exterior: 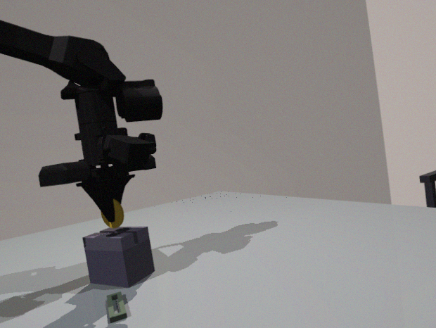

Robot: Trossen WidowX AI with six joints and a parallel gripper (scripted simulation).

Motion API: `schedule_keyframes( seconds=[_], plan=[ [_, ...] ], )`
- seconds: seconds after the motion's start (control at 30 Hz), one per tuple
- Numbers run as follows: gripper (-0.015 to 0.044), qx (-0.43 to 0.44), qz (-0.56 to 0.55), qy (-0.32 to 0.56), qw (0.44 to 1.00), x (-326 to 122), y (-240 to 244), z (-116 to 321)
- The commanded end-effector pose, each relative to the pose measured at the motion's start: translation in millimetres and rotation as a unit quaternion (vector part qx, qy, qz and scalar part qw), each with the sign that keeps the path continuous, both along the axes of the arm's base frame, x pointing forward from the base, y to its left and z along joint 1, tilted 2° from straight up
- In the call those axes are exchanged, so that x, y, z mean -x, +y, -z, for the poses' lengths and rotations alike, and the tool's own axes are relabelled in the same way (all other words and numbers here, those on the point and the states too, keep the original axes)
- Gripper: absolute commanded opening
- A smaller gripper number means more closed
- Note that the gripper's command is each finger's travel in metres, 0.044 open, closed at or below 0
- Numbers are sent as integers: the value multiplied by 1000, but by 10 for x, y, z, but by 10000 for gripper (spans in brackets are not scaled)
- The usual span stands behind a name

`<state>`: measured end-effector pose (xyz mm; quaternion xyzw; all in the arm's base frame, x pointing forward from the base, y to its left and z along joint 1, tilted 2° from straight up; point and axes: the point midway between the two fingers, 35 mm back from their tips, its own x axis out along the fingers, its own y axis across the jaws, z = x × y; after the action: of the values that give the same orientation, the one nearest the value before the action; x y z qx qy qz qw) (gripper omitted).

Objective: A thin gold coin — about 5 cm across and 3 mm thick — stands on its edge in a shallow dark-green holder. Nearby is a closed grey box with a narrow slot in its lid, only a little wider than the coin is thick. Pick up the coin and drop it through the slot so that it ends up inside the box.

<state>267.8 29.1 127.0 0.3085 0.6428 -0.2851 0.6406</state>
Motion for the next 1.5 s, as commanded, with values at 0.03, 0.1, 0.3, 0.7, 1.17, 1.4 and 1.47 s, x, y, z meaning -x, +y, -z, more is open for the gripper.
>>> schedule_keyframes(
  seconds=[0.03,0.1,0.3,0.7,1.17,1.4,1.47],
  plan=[
    [0,0,3,4,1000,16,0,39],
    [0,0,3,3,1000,15,0,47],
    [26,0,0,0,1000,-1,2,37],
    [161,0,0,0,1000,-1,2,37],
    [440,0,1,2,1000,14,-11,-301],
    [440,0,1,4,1000,58,-23,-578],
    [440,0,1,4,1000,58,-23,-578]
  ],
)
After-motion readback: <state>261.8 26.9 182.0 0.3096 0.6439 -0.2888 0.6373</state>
